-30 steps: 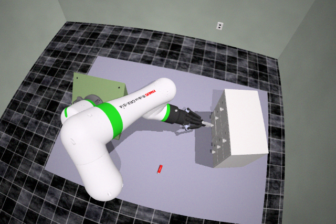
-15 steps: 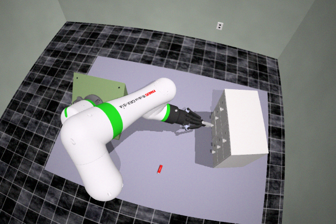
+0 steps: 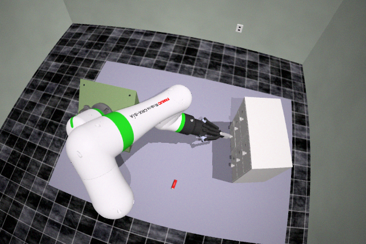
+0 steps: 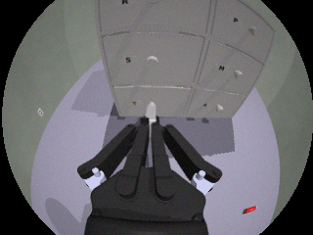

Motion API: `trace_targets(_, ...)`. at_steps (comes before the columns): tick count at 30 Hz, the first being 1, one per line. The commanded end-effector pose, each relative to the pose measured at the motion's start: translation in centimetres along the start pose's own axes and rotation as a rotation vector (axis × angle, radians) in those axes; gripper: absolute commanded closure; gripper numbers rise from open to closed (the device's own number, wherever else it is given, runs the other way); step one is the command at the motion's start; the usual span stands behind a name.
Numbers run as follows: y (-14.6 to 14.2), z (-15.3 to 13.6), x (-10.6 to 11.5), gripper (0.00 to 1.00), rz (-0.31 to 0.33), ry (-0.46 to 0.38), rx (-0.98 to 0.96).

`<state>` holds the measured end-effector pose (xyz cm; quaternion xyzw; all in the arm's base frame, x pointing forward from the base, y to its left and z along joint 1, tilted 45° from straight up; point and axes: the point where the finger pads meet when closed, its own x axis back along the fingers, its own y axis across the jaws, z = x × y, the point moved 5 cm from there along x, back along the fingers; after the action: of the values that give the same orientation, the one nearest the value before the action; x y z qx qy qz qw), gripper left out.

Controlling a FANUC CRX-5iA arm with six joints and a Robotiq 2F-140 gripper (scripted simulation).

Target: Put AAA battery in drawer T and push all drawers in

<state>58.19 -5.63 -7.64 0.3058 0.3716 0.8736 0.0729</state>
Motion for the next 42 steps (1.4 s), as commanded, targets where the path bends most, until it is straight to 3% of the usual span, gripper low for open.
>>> trace_targets(1,0.0,-0.1,0.1,1.00,0.000,0.000,0.000)
trace_targets(14,0.0,-2.3,4.0,1.00,0.000,0.000,0.000)
trace_targets(20,0.0,-2.4,4.4,1.00,0.000,0.000,0.000)
trace_targets(26,0.0,-1.3,6.2,1.00,0.000,0.000,0.000)
trace_targets(34,0.0,2.8,12.7,1.00,0.000,0.000,0.000)
trace_targets(42,-0.2,3.4,13.3,1.00,0.006,0.005,-0.004)
